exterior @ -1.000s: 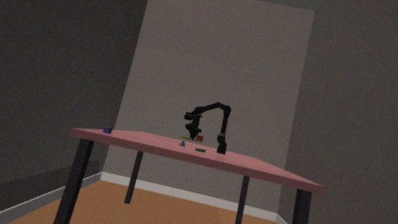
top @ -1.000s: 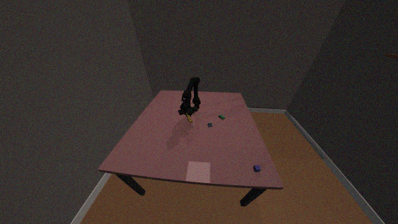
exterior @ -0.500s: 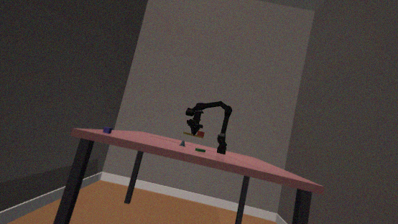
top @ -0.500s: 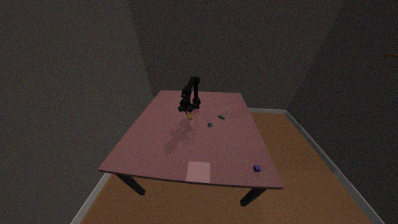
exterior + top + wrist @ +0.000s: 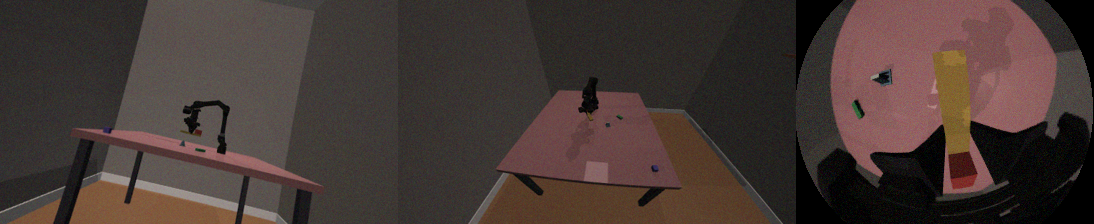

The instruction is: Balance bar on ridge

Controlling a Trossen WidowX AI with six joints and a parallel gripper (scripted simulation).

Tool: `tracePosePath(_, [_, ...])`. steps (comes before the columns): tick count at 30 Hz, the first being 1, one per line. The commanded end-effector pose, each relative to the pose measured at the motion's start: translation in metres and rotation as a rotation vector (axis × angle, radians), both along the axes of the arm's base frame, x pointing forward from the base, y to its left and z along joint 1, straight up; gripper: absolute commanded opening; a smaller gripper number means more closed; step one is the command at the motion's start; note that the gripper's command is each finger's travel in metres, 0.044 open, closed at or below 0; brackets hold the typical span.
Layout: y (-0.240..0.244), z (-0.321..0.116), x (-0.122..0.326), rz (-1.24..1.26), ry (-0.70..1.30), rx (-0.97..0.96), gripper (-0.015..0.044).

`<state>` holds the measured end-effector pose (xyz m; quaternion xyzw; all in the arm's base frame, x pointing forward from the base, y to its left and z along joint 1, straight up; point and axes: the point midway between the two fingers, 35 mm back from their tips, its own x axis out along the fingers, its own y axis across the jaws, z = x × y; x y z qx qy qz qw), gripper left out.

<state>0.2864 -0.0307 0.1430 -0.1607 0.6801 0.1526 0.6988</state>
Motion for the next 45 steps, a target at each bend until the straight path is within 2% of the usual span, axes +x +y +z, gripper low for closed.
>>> tracePosePath(1, [0.012, 0.002, 0.008, -0.009, 0.001, 0.004, 0.0])
tracePosePath(24, [0.084, 0.006, 0.043, -0.039, -0.002, 0.011, 0.0])
tracePosePath(45, [0.161, 0.006, 0.056, -0.067, -0.003, 0.019, 0.0])
